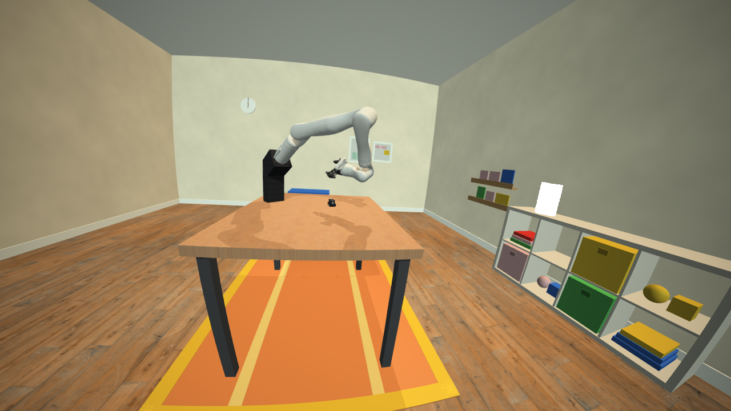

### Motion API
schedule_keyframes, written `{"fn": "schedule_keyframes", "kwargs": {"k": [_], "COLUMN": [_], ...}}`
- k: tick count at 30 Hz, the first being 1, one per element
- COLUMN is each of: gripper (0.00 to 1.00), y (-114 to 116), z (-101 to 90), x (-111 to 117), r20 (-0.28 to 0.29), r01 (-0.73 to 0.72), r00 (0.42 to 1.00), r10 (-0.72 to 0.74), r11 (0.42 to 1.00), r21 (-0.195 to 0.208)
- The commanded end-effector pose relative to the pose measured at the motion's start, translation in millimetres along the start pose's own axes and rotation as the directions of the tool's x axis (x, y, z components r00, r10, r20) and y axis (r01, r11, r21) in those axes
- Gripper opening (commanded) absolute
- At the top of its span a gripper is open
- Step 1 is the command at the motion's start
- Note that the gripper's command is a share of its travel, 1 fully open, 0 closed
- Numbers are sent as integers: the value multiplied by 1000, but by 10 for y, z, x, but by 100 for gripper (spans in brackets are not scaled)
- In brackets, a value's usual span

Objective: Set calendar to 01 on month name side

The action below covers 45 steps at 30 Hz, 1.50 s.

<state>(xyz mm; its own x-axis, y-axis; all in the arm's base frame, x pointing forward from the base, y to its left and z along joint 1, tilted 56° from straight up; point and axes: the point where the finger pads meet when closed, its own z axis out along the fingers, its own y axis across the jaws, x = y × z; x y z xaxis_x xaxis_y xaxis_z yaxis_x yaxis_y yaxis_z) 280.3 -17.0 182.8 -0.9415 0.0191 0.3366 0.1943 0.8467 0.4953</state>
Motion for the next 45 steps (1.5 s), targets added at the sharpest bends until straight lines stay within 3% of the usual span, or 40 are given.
{"fn": "schedule_keyframes", "kwargs": {"k": [1, 7, 8, 16, 17, 24, 25, 33, 34, 41, 42, 45], "gripper": [100, 100, 100, 100, 100, 100, 100, 100, 100, 100, 100, 100], "y": [6, 6, -14, -14, -27, -27, -33, -33, -32, -32, -24, -24], "z": [-7, -7, -21, -21, -40, -40, -62, -62, -88, -88, -118, -118], "x": [-59, -59, -138, -138, -222, -222, -310, -310, -403, -403, -500, -500], "r20": [3, 3, 9, 9, 18, 18, 29, 29, 43, 43, 58, 58], "r01": [9, 9, 11, 11, 13, 13, 15, 15, 17, 17, 18, 18], "r00": [1000, 1000, 1000, 1000, 1000, 1000, 999, 999, 999, 999, 998, 998], "r10": [-9, -9, -11, -11, -15, -15, -20, -20, -26, -26, -34, -34], "r11": [999, 999, 997, 997, 992, 992, 986, 986, 978, 978, 969, 969], "r21": [34, 34, 79, 79, 123, 123, 166, 166, 208, 208, 248, 248]}}
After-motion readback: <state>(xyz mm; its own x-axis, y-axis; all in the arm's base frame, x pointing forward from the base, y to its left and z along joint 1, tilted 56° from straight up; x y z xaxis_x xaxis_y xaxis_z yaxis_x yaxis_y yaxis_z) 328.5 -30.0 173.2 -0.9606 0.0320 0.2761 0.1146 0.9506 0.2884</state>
